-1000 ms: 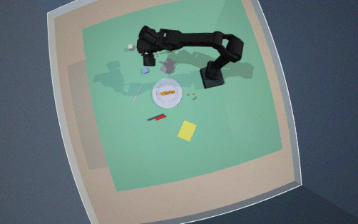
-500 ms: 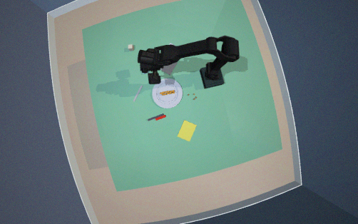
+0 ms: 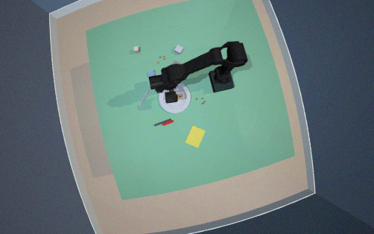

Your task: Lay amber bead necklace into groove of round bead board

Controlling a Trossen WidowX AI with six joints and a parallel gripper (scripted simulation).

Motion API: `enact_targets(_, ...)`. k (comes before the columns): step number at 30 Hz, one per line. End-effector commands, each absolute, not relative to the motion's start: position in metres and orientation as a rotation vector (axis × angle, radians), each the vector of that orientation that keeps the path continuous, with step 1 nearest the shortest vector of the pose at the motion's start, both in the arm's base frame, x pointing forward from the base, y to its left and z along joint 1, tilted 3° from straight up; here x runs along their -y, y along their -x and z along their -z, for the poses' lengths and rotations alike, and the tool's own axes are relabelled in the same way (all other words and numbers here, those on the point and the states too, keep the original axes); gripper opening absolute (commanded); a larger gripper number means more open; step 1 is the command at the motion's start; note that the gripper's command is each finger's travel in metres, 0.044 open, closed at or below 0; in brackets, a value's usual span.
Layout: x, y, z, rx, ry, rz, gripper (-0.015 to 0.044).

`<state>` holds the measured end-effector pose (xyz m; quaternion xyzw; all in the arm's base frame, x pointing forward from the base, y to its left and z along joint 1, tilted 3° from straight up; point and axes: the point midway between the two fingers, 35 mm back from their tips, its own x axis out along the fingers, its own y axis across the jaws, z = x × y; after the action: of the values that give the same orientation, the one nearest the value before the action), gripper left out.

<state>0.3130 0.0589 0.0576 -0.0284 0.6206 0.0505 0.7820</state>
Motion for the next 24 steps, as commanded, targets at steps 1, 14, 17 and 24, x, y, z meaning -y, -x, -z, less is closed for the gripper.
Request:
enact_targets(1,-0.076,-0.294,-0.047,-1.428,0.057,-0.122,0.025)
enact_targets(14,-0.104,-0.255,-0.03,-1.588,0.081,-0.127,0.025)
enact_targets(17,-0.105,-0.254,-0.019,-1.589,0.081,-0.127,0.025)
enact_targets(24,-0.105,-0.258,-0.023,-1.572,0.086,-0.131,0.025)
